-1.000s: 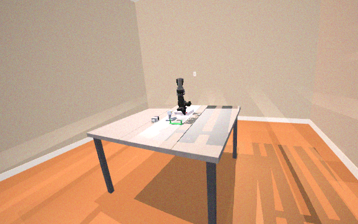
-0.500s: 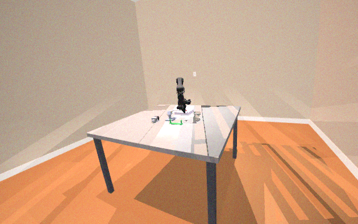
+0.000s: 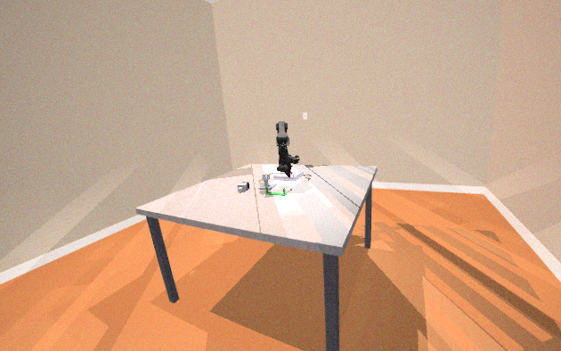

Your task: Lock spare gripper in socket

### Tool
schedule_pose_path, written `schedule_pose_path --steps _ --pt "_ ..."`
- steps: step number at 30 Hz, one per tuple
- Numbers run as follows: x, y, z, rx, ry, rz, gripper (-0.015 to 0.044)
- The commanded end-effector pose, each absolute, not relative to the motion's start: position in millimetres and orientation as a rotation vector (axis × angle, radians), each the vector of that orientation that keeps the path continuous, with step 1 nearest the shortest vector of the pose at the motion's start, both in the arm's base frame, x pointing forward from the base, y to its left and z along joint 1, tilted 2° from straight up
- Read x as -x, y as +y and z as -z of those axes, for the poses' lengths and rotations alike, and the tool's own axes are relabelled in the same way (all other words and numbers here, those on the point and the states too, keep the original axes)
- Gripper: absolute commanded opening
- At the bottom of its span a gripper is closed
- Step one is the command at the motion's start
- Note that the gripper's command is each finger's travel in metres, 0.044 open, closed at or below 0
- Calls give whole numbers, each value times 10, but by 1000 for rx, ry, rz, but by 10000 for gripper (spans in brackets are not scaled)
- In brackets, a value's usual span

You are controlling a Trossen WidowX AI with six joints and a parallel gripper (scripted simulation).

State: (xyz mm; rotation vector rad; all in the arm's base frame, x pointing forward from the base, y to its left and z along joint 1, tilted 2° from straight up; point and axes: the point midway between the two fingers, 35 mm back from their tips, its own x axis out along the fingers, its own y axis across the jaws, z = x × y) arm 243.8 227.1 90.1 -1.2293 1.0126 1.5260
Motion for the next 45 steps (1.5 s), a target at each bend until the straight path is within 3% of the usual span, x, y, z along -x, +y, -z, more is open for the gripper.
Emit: schedule_pose_path --steps 1,45 --pt "-2544 2353 -946 1229 1007 -1522 0" --pt "-3334 2963 -936 1223 1003 -1513 0"
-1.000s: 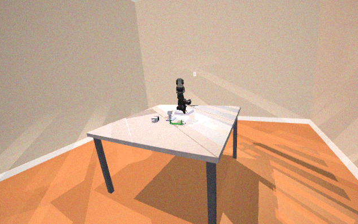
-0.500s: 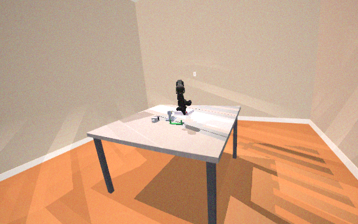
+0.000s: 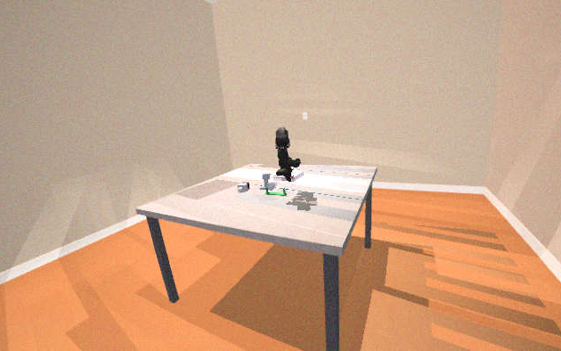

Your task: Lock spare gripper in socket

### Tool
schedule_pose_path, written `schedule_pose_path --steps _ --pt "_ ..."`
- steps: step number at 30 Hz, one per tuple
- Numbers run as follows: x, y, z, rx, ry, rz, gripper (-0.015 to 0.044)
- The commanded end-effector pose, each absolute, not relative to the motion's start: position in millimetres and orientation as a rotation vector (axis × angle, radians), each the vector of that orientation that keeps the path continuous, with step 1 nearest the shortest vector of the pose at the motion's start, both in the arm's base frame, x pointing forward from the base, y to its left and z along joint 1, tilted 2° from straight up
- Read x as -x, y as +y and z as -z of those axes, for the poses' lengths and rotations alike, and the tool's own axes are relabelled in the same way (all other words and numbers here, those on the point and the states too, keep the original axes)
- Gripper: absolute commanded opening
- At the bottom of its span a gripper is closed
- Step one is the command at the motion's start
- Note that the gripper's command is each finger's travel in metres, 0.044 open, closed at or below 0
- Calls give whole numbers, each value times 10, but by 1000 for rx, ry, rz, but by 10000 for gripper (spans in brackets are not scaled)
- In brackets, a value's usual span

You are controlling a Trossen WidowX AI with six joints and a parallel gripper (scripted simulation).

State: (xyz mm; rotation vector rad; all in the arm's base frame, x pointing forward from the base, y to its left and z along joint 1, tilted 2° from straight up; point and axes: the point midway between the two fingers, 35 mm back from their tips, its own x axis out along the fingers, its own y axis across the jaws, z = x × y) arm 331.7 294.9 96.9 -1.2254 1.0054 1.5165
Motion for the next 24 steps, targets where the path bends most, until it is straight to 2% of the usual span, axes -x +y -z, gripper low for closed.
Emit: schedule_pose_path --steps 1,24 --pt "-3335 2965 -922 1223 1004 -1513 0" --pt "-3343 2981 -571 1224 1005 -1514 0"
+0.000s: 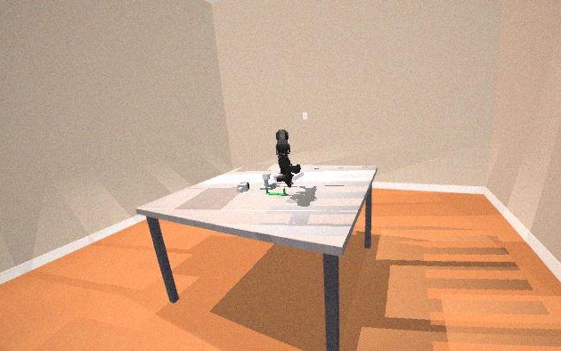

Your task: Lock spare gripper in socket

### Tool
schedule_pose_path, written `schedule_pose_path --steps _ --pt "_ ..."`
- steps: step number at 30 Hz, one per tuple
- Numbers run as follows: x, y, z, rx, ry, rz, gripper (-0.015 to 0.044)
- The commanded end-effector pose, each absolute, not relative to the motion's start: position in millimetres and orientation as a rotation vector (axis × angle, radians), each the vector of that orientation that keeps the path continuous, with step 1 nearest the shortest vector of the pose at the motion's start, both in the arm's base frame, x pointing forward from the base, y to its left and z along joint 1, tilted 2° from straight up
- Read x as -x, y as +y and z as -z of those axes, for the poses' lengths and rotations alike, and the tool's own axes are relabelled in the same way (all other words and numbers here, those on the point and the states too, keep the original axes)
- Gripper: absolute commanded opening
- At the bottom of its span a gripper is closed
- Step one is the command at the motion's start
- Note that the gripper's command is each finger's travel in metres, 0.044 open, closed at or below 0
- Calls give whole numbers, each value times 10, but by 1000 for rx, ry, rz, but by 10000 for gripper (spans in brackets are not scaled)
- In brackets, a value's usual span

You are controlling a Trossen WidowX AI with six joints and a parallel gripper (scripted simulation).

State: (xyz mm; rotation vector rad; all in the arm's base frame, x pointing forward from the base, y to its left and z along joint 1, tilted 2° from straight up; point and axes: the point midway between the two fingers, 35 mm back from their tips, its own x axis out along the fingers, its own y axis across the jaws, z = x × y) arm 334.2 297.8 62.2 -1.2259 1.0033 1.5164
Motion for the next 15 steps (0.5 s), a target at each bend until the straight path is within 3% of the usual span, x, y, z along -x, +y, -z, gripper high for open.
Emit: schedule_pose_path --steps 1,15 --pt "-3343 2982 -555 1224 1005 -1514 0" --pt "-3345 2991 -343 1224 1005 -1515 0"
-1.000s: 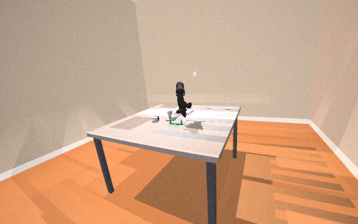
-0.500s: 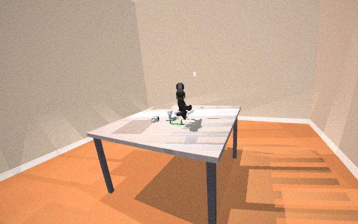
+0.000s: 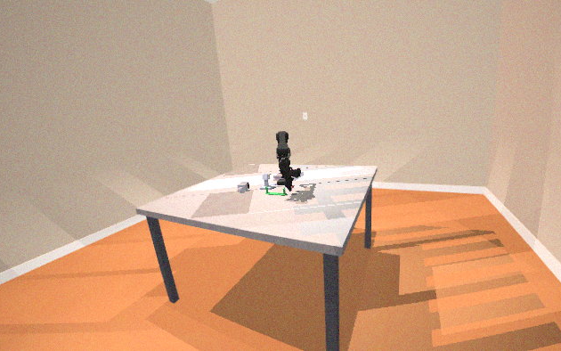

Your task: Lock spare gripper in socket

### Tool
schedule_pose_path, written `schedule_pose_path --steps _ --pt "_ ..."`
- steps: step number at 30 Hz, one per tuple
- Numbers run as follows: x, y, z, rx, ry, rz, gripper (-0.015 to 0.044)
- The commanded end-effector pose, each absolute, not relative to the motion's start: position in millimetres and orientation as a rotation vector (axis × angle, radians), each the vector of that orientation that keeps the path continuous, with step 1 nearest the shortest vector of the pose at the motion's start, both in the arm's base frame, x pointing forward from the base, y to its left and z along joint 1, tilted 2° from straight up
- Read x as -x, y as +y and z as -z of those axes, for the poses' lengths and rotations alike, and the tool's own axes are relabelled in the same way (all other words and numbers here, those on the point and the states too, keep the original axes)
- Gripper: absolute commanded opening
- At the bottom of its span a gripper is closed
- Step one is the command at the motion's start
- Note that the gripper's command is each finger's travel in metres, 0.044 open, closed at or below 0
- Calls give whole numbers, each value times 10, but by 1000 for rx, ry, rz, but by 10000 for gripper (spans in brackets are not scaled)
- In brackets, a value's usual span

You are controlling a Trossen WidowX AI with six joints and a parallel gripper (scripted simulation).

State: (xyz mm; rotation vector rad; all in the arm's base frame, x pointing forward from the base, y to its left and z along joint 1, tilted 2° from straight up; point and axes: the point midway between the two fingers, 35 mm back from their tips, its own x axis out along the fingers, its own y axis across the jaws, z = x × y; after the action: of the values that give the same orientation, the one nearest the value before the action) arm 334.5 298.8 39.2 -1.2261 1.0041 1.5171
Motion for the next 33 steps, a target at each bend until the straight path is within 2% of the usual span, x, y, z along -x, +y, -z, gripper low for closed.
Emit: schedule_pose_path --steps 1,28,33 --pt "-3345 2991 -336 1224 1005 -1515 0" --pt "-3345 2991 -334 1224 1005 -1515 0" --pt "-3343 2988 -334 1226 1005 -1518 131"
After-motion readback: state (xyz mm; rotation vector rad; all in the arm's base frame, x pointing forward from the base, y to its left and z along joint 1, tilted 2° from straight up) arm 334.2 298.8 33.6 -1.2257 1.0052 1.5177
